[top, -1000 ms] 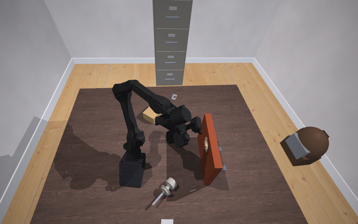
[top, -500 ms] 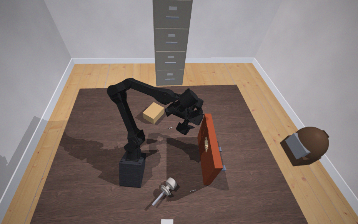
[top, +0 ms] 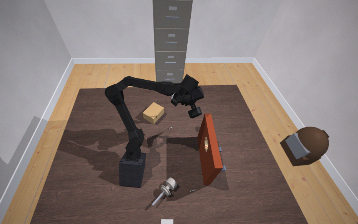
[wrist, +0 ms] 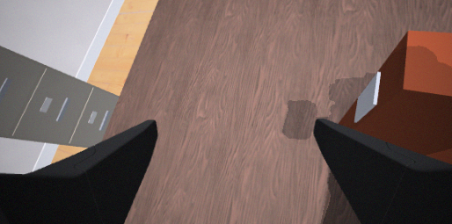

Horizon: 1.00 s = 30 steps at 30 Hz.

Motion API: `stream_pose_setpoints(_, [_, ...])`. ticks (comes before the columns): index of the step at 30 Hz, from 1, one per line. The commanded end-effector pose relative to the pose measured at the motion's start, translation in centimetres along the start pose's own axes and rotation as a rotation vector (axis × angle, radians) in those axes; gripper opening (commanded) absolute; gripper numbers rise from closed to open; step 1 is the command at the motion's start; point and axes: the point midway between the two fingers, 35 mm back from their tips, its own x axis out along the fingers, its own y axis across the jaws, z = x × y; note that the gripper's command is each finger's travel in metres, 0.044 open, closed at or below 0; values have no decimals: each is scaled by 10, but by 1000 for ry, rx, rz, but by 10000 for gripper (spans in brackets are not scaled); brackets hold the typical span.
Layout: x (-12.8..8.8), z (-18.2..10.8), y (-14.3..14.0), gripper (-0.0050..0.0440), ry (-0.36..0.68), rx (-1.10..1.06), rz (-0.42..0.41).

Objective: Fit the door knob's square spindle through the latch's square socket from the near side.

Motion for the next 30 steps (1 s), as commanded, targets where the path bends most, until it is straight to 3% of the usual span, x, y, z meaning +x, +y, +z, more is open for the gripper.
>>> stream_pose_setpoints(1, [15,2,33,440,42,-263,85])
stream_pose_setpoints(5, [26,-3,73,440,53,-492,196])
stream_pose_setpoints(7, [26,-3,73,440,53,-492,196])
stream_pose_setpoints(8, [28,-5,80,440,50,-627,234])
stream_pose_setpoints(9, [31,-9,98,440,49,-686,283])
stream_pose_setpoints(15, [36,-21,146,440,4,-1029,446])
stream_pose_setpoints(22, [33,-42,203,440,-114,-1410,649])
stream_pose_setpoints(24, [33,-42,203,440,-114,-1410,649])
stream_pose_setpoints(26, [28,-52,230,440,-195,-1573,746])
stream_pose_setpoints(30, [19,-66,260,440,-315,-1758,855])
